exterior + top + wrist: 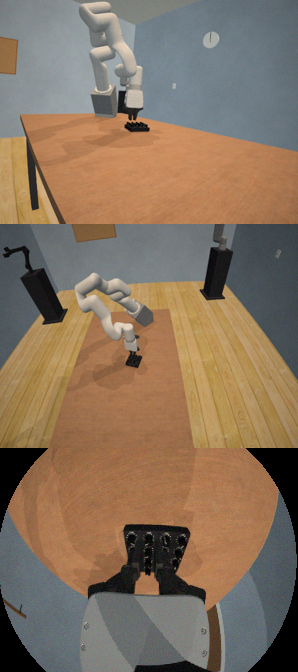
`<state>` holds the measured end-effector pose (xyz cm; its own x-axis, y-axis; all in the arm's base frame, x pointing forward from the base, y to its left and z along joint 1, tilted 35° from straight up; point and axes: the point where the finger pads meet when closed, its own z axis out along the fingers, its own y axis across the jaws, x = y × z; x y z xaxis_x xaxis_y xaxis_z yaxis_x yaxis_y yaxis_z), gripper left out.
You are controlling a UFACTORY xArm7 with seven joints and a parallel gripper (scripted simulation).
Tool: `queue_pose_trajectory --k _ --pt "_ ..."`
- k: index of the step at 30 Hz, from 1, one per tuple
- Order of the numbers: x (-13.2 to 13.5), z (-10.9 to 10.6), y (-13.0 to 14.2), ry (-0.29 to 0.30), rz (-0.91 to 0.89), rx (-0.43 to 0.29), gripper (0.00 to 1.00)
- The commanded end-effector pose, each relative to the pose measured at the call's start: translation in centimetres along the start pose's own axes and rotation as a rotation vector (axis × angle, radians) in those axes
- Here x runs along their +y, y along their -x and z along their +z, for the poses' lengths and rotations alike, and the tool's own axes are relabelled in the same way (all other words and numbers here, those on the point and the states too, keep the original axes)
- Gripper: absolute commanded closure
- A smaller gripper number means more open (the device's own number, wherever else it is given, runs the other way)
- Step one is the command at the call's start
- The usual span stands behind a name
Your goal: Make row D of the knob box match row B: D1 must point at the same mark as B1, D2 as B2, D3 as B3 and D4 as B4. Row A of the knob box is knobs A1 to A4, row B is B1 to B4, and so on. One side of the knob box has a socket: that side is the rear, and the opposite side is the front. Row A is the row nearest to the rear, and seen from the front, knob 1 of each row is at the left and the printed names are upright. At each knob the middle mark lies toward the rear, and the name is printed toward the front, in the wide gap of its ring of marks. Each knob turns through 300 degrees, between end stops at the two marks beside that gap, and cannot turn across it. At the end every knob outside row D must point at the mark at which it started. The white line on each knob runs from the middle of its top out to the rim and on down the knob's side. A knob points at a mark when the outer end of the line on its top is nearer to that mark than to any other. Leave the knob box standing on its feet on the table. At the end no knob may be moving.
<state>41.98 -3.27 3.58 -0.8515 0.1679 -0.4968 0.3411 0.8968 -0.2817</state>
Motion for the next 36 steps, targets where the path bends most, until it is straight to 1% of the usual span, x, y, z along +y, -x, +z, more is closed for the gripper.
queue_pose_trajectory --k 1,10,36 --pt "0.09 0.25 0.08 0.002 0.0 -0.002 0.81" --pt "0.09 0.59 0.07 0.002 0.0 -0.002 0.81" --pt "0.09 0.6 0.07 0.002 0.0 -0.002 0.81"
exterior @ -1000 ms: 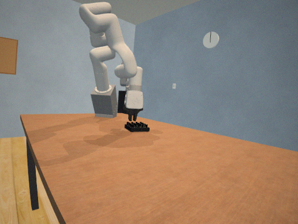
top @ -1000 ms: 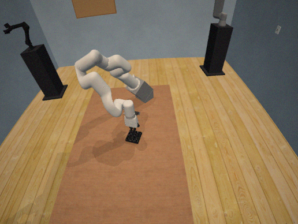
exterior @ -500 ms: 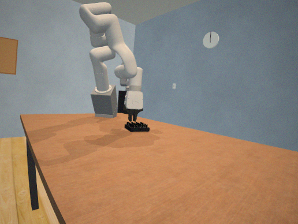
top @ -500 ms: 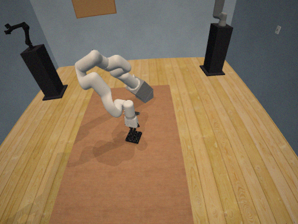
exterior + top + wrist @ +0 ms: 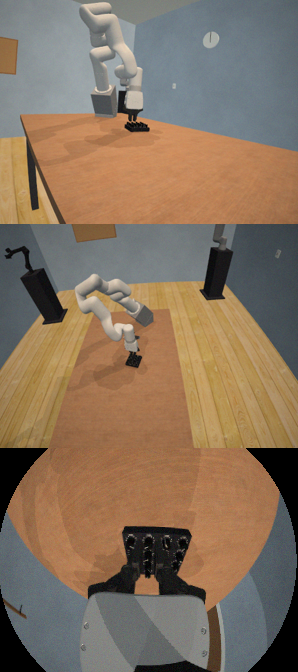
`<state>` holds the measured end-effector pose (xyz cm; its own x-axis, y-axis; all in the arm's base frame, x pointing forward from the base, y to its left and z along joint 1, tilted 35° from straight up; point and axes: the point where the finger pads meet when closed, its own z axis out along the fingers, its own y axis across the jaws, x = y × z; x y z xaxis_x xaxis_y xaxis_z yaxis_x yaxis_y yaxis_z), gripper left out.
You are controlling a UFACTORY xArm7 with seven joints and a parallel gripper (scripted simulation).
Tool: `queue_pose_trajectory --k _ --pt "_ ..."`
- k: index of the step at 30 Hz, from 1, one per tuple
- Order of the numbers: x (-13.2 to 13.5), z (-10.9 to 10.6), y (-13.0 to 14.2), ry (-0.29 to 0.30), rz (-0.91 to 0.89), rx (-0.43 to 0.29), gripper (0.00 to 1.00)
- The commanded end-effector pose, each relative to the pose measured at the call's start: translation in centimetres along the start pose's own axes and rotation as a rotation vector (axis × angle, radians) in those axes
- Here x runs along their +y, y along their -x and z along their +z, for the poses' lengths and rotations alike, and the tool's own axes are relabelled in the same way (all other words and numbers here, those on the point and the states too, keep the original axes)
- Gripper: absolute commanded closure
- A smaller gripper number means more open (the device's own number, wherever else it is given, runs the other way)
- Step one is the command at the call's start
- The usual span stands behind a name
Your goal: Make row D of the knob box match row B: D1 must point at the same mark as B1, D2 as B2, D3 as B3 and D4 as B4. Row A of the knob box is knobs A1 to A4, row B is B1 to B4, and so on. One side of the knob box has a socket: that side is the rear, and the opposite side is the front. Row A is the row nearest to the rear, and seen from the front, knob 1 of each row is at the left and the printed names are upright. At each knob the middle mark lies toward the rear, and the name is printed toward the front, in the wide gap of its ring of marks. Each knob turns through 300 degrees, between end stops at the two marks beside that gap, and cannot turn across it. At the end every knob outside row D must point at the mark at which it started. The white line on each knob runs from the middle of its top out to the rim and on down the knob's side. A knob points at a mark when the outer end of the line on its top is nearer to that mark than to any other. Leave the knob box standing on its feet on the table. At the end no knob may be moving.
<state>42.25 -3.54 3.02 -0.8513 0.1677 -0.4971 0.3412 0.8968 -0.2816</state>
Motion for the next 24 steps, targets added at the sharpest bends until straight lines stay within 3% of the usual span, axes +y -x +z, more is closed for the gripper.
queue_pose_trajectory --k 1,24 --pt "0.08 -0.07 0.08 0.002 -0.001 -0.002 0.81" --pt "0.08 0.17 0.08 0.002 0.0 -0.002 0.81"
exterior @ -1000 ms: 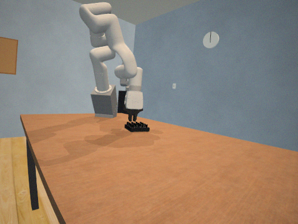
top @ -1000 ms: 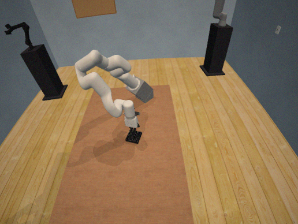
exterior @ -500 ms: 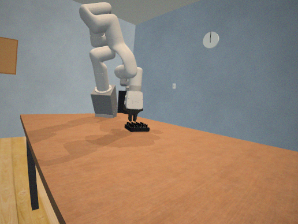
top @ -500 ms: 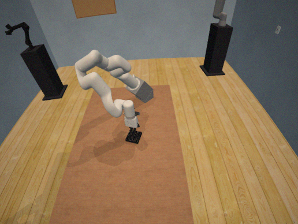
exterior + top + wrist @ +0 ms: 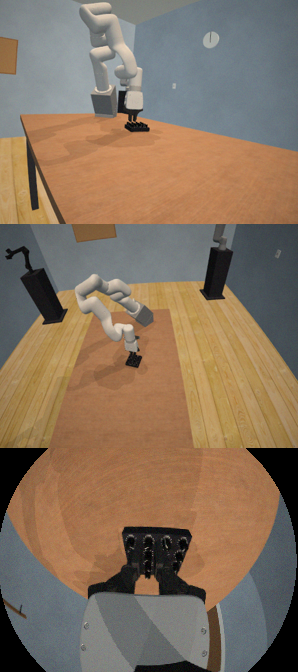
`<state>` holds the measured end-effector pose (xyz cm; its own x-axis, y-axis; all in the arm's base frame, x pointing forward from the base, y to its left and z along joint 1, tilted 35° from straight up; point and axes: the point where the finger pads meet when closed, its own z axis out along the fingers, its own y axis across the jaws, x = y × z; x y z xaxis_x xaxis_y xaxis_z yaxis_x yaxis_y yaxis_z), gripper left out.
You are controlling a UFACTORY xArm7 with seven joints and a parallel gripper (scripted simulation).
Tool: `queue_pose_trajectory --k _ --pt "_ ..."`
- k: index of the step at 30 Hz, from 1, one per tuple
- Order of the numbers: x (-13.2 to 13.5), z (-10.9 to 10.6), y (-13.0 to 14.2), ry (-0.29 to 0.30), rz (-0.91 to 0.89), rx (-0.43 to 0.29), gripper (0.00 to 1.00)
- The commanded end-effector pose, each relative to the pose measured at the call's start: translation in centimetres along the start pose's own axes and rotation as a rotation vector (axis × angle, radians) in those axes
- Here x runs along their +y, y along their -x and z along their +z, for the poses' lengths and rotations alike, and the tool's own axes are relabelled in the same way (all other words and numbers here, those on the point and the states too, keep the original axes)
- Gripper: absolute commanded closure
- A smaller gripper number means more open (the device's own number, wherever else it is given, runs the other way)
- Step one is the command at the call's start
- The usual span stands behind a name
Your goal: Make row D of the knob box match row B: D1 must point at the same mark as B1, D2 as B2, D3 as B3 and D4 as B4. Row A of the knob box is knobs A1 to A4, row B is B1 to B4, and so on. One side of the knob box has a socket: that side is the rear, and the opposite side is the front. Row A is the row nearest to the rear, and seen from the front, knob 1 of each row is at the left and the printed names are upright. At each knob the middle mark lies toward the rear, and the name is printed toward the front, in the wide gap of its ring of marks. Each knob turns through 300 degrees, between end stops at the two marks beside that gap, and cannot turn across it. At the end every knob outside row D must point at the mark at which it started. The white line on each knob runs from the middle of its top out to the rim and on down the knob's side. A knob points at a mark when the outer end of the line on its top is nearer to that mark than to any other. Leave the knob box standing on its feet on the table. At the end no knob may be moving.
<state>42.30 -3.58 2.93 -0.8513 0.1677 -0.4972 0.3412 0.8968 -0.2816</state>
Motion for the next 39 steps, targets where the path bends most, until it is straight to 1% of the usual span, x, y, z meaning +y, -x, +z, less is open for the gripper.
queue_pose_trajectory --k 1,17,39 --pt "0.08 0.12 0.07 0.002 -0.001 -0.002 0.81" --pt "0.08 0.97 0.07 0.002 -0.001 -0.002 0.81" --pt "0.08 1.02 0.07 0.002 -0.001 -0.002 0.81"
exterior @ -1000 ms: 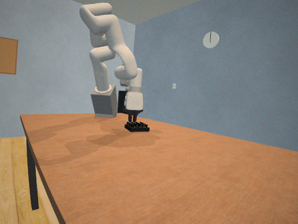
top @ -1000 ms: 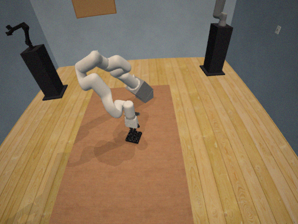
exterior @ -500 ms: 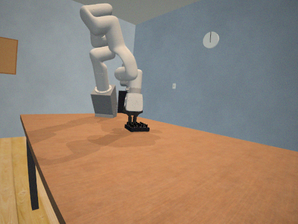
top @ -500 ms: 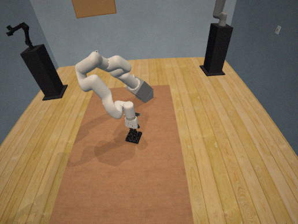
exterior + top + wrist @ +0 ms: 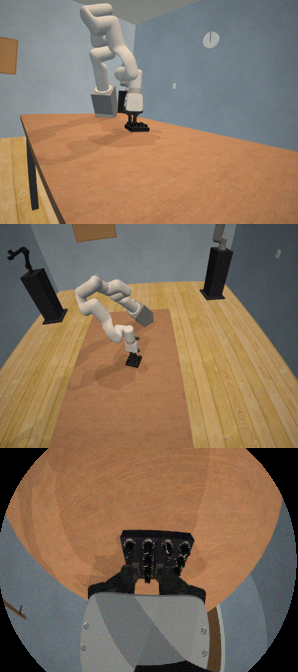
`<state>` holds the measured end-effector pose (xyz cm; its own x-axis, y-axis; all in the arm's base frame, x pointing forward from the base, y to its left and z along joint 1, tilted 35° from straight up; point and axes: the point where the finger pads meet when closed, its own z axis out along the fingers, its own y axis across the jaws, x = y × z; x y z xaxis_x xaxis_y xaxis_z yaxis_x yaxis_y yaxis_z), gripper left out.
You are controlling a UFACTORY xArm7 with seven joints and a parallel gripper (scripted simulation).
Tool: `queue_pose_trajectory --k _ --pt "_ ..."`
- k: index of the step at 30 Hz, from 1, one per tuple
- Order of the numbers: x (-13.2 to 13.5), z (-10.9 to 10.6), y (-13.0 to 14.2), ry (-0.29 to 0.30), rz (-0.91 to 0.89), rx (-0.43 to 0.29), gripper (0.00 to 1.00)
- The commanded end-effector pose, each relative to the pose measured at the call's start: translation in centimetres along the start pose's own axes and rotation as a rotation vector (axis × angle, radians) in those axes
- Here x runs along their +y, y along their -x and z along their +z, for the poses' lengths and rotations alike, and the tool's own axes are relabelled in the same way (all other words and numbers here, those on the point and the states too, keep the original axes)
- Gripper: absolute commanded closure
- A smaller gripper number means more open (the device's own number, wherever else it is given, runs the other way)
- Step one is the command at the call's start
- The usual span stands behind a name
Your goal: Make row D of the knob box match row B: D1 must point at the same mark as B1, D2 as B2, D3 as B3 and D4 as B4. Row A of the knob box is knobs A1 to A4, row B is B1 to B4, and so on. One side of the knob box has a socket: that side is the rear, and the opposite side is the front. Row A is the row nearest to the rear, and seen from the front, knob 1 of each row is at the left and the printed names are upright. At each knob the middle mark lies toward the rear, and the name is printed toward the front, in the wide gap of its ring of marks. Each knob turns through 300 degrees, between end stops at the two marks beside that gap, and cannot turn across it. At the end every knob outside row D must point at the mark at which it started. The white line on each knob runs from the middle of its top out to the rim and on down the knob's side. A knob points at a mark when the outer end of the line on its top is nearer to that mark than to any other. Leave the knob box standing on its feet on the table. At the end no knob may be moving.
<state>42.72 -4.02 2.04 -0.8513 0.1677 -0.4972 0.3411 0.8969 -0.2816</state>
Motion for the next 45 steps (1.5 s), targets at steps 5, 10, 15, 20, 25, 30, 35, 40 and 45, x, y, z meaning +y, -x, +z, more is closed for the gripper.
queue_pose_trajectory --k 5,10,15,20,25,30,35,40,45 --pt "0.08 -0.07 0.08 0.002 0.0 -0.002 0.81" --pt "0.08 -0.07 0.08 0.002 0.0 -0.002 0.81" --pt "0.08 -0.07 0.08 0.002 0.0 -0.002 0.81" --pt "0.08 -0.07 0.08 0.002 0.0 -0.002 0.92" --pt "0.08 -0.07 0.08 0.002 0.0 -0.002 0.92" --pt "0.08 -0.07 0.08 0.002 0.0 -0.002 0.92" --pt "0.08 -0.07 0.08 0.002 0.0 -0.002 0.92" --pt "0.08 -0.07 0.08 0.002 0.0 -0.002 0.92" --pt "0.08 -0.07 0.08 0.002 0.0 -0.002 0.92"
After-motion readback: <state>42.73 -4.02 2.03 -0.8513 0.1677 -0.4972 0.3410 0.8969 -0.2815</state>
